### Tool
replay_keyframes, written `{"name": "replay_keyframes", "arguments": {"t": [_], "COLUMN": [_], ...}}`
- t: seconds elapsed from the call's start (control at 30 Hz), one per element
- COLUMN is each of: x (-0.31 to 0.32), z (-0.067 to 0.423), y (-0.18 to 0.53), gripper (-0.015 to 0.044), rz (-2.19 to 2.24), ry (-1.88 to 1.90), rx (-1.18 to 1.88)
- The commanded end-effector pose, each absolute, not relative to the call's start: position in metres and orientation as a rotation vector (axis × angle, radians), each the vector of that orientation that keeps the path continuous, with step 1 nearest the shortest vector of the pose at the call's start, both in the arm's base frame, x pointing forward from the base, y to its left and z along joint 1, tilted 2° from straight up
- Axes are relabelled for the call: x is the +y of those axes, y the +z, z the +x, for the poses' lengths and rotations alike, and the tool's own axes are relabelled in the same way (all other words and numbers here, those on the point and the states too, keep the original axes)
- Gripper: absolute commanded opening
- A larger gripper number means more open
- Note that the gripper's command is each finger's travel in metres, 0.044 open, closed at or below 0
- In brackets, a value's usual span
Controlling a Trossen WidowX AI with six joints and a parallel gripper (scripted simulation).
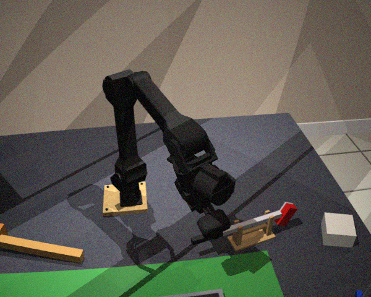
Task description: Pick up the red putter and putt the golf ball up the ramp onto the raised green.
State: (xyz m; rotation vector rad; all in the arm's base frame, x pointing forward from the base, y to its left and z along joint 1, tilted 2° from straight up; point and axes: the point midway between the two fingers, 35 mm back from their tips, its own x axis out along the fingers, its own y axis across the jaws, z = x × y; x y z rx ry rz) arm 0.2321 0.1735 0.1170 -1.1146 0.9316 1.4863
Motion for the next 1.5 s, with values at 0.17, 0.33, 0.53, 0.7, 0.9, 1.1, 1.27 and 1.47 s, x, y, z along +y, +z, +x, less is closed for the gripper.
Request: {"name": "replay_keyframes", "arguments": {"t": [0.17,0.33,0.53,0.7,0.9,1.1,1.27,1.47], "x": [0.169,0.169,0.169,0.169,0.169,0.169,0.169,0.170], "z": [0.234,0.234,0.234,0.234,0.234,0.234,0.233,0.234], "y": [0.092,0.090,0.069,0.068,0.061,0.052,0.045,0.048], "gripper": [0.0440,0.0440,0.0440,0.0440,0.0440,0.0440,0.0440,0.0387], "rz": [-1.125,-1.125,-1.125,-1.125,-1.125,-1.125,-1.125,-1.119], "ry": [1.485,1.485,1.485,1.485,1.485,1.485,1.485,1.484], "rx": [0.935,0.935,0.935,0.935,0.935,0.935,0.935,0.931]}}
